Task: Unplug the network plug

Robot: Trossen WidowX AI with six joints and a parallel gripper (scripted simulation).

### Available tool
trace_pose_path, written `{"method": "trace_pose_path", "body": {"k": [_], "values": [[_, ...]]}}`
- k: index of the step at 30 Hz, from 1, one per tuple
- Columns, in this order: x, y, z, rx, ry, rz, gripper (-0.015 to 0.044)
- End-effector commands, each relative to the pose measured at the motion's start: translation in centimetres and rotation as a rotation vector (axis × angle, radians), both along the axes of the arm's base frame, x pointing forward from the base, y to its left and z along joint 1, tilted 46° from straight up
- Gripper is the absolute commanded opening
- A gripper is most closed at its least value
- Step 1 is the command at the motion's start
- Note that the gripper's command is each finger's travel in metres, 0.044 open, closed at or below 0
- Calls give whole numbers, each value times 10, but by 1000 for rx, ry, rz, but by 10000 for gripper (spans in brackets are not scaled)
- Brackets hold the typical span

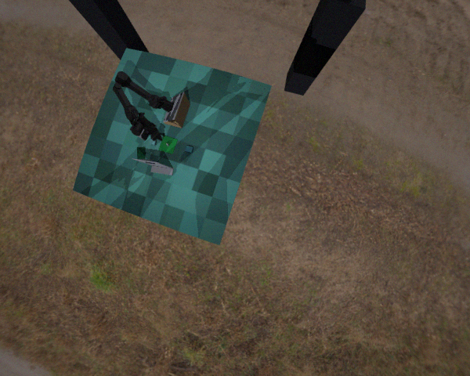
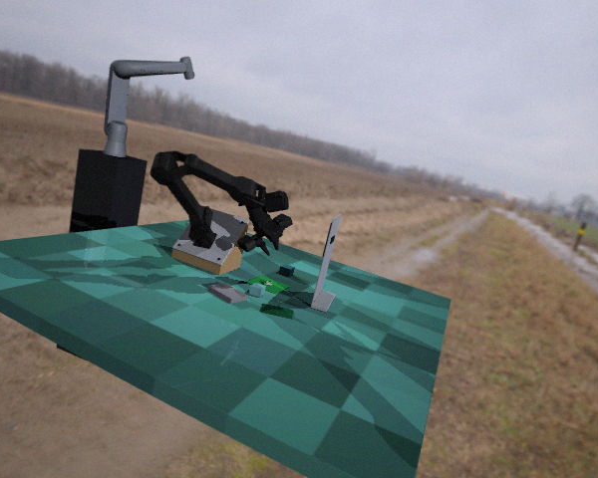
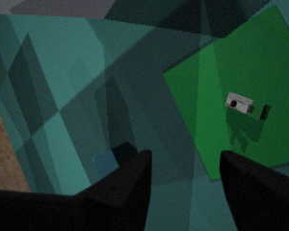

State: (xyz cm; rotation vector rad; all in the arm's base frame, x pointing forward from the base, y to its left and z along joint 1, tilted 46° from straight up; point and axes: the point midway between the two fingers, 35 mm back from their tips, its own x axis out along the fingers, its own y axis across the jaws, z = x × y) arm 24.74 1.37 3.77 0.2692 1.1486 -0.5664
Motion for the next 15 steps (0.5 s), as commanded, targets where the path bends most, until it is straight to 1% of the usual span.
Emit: {"method": "trace_pose_path", "body": {"k": [1, 4, 15], "values": [[-1, 4, 6, -4, -3, -7, 156], [0, 4, 4, 0, 0, 0, 156], [7, 30, 29, 3, 2, -3, 156]]}}
